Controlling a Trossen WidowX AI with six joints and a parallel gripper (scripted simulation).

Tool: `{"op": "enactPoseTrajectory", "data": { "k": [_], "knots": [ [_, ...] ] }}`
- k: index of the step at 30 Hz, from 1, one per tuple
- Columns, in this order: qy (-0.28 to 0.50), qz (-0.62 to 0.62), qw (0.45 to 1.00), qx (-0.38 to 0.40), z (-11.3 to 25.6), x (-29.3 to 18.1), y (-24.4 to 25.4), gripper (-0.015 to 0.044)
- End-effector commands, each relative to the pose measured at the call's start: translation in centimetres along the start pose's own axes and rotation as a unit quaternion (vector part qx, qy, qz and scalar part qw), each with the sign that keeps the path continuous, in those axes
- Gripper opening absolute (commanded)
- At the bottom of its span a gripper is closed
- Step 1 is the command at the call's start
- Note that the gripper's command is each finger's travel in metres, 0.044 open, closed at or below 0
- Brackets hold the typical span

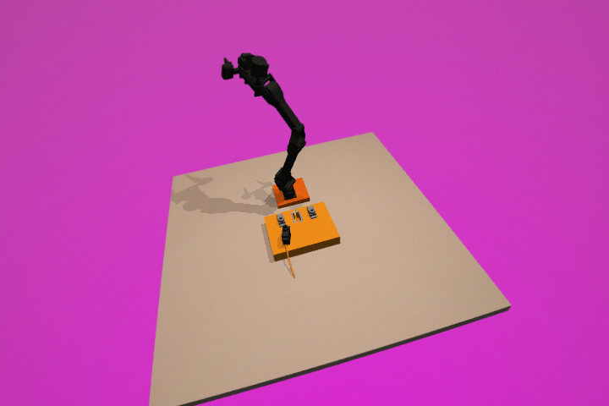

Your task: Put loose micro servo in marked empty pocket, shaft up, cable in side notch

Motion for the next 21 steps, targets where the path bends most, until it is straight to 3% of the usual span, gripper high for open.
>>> {"op": "enactPoseTrajectory", "data": {
  "k": [1, 21],
  "knots": [
    [0.001, -0.002, 1.000, 0.002, 0.0, -0.1, 0.1, 0.0426],
    [0.065, -0.080, 0.988, 0.116, -1.5, -3.0, 4.9, 0.0440]
  ]
}}
Point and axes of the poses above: the point midway between the two fingers, 35 mm back from their tips, its own z axis back along the fingers, its own y axis across the jaws, x = y × z, the point moved 6 cm from there along z, back along the fingers, and after that the axes turned 11 degrees about z, right-handed, at the moved point
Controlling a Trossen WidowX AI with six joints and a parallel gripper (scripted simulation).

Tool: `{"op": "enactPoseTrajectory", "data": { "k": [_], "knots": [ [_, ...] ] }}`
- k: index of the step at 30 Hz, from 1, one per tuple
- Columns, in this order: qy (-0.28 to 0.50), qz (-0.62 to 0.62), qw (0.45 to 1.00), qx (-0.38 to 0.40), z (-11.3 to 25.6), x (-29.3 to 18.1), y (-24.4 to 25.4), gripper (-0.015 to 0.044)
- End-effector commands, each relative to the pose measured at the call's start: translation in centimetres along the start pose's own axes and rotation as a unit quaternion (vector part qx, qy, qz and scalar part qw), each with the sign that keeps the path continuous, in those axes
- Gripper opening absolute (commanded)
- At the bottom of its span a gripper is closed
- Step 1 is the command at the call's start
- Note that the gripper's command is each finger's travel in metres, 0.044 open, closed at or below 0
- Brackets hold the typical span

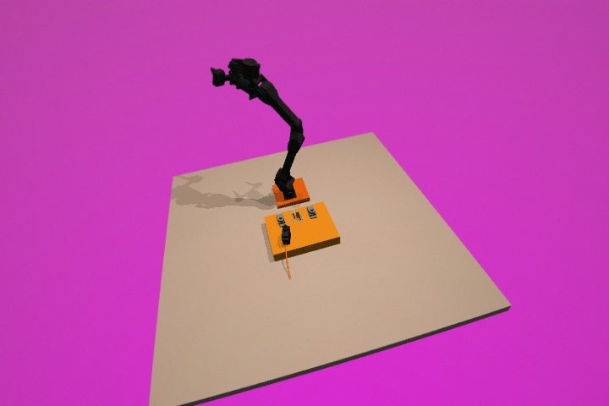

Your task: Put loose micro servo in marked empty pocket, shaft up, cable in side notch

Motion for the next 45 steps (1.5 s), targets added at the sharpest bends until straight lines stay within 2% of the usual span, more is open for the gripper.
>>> {"op": "enactPoseTrajectory", "data": {
  "k": [1, 10, 24, 34, 45],
  "knots": [
    [0.016, -0.013, 1.000, 0.020, -0.4, -0.8, 0.8, 0.0440],
    [0.054, -0.061, 0.994, 0.071, -1.1, -2.5, 3.2, 0.0440],
    [0.168, -0.159, 0.958, 0.172, -1.4, -6.9, 9.3, 0.0440],
    [0.236, -0.199, 0.922, 0.234, -0.2, -9.3, 13.5, 0.0440],
    [0.366, -0.264, 0.847, 0.281, 3.3, -12.9, 19.1, 0.0440]
  ]
}}
Point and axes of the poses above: the point midway between the two fingers, 35 mm back from their tips, its own z axis back along the fingers, its own y axis across the jaws, x = y × z, the point moved 6 cm from there along z, back along the fingers, and after that the axes turned 11 degrees about z, right-handed, at the moved point
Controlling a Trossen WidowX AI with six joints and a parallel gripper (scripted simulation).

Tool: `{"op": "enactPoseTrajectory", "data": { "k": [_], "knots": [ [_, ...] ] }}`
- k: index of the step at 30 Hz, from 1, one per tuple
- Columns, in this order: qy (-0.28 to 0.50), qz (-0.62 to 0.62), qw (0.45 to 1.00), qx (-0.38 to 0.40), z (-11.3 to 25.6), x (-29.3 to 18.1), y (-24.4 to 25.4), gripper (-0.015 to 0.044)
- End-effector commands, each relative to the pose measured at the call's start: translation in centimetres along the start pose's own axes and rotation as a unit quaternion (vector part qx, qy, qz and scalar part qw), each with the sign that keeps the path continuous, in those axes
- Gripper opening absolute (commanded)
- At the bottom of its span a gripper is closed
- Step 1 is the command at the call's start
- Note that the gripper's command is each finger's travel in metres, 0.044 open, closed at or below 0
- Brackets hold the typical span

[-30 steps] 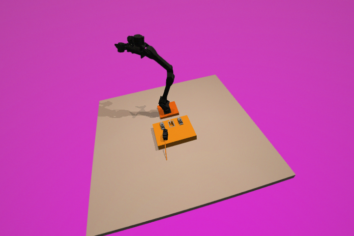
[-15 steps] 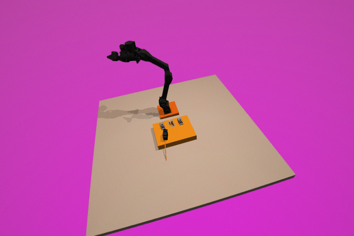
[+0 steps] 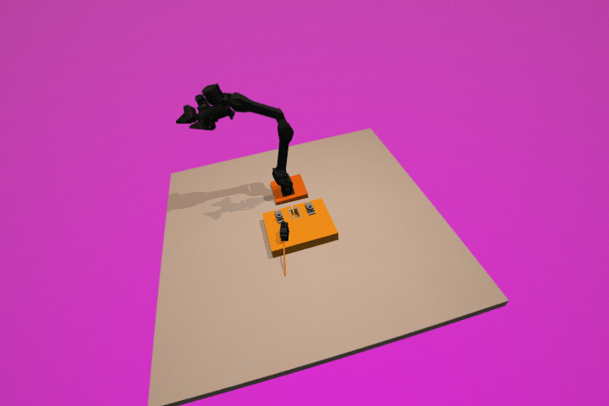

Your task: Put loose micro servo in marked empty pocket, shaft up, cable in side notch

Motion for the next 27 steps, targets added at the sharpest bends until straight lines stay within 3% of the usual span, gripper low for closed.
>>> {"op": "enactPoseTrajectory", "data": {
  "k": [1, 15, 27],
  "knots": [
    [0.049, -0.026, 0.998, 0.007, -1.0, -2.5, 0.8, 0.0440],
    [0.237, -0.164, 0.958, -0.007, -1.9, -12.9, 4.9, 0.0440],
    [0.379, -0.249, 0.886, -0.100, 1.0, -23.1, 7.6, 0.0440]
  ]
}}
Point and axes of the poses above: the point midway between the two fingers, 35 mm back from their tips, its own z axis back along the fingers, its own y axis across the jaws, x = y × z, the point moved 6 cm from there along z, back along the fingers, and after that the axes turned 11 degrees about z, right-handed, at the moved point
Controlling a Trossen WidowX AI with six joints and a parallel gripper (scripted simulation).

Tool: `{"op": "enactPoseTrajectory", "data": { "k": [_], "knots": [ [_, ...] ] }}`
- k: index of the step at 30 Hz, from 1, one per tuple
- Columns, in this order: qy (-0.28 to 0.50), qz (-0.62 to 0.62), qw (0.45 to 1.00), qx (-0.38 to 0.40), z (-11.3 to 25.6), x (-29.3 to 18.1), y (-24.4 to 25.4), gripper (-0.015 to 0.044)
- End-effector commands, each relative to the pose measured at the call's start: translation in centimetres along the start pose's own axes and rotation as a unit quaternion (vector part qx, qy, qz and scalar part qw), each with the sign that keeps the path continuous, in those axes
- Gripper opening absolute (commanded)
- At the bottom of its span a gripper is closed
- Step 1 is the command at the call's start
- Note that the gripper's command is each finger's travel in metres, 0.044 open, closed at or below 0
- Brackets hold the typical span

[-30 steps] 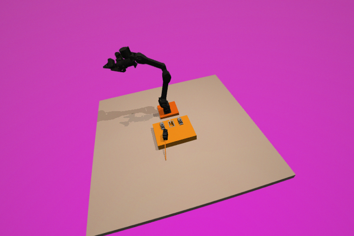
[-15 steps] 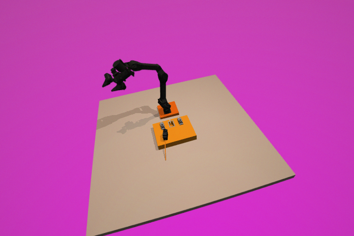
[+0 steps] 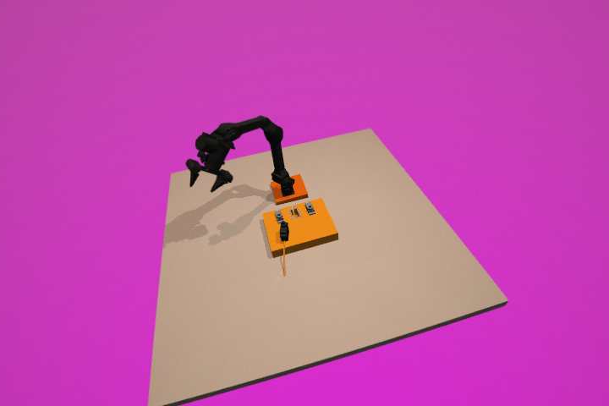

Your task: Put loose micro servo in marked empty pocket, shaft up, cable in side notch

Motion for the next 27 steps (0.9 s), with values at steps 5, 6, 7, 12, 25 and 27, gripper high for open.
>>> {"op": "enactPoseTrajectory", "data": {
  "k": [5, 6, 7, 12, 25, 27],
  "knots": [
    [0.060, -0.069, 0.992, -0.089, -2.2, -6.3, -2.7, 0.0440],
    [0.065, -0.079, 0.989, -0.102, -2.4, -7.2, -3.2, 0.0440],
    [0.070, -0.089, 0.987, -0.115, -2.5, -8.1, -3.7, 0.0440],
    [0.081, -0.135, 0.970, -0.185, -2.9, -12.4, -6.3, 0.0440],
    [0.009, -0.226, 0.908, -0.351, -1.2, -22.1, -15.3, 0.0440],
    [-0.013, -0.236, 0.898, -0.370, -0.6, -23.3, -16.9, 0.0440]
  ]
}}
Point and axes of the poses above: the point midway between the two fingers, 35 mm back from their tips, its own z axis back along the fingers, its own y axis across the jaws, x = y × z, the point moved 6 cm from there along z, back along the fingers, and after that the axes turned 11 degrees about z, right-handed, at the moved point
